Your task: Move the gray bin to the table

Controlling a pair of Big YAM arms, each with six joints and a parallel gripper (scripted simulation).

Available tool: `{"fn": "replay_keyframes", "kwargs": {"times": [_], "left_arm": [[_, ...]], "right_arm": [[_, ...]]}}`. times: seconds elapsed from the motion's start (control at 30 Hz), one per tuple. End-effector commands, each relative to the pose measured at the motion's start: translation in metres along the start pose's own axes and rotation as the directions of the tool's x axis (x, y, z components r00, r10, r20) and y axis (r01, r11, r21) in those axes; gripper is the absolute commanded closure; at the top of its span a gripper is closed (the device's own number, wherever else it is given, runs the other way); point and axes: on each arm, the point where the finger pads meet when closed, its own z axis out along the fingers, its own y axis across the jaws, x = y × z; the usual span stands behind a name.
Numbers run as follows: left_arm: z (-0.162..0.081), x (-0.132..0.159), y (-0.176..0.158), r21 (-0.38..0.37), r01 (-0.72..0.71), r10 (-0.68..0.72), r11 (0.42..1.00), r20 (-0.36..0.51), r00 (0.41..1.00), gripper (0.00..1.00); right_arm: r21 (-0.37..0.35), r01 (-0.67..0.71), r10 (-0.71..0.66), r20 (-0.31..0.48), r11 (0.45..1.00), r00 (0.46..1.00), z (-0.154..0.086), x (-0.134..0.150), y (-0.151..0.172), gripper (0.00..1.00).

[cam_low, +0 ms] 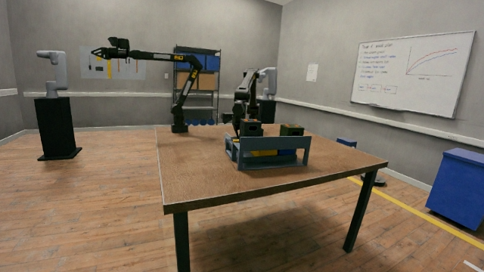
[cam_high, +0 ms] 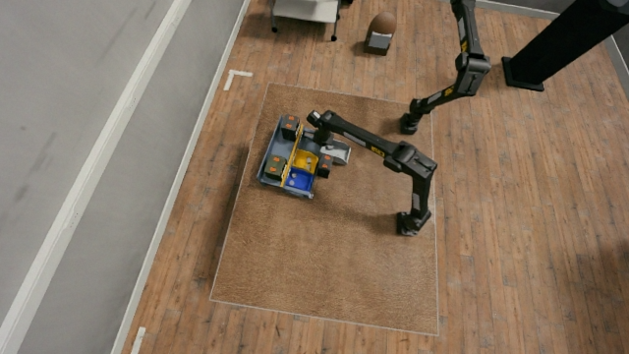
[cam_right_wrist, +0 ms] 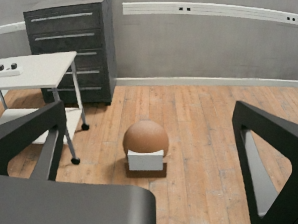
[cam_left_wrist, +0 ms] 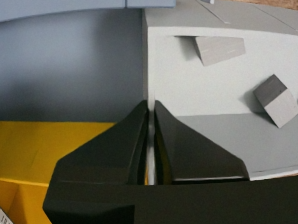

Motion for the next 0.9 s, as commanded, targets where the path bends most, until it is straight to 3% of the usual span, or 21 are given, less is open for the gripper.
{"fn": "replay_keyframes", "kwargs": {"times": [0.0,0.87], "left_arm": [[-0.007,-0.013,0.009,-0.013,-0.007,0.008,1.0,0.012,1.0,0.97],[-0.022,-0.013,0.01,-0.032,-0.007,0.008,0.999,0.023,1.0,0.99]], "right_arm": [[0.006,0.017,-0.017,0.02,1.0,1.0,-0.004,-0.003,-0.004,0.0],[0.006,0.017,-0.017,0.02,1.0,1.0,-0.004,-0.003,-0.004,0.0]]}}
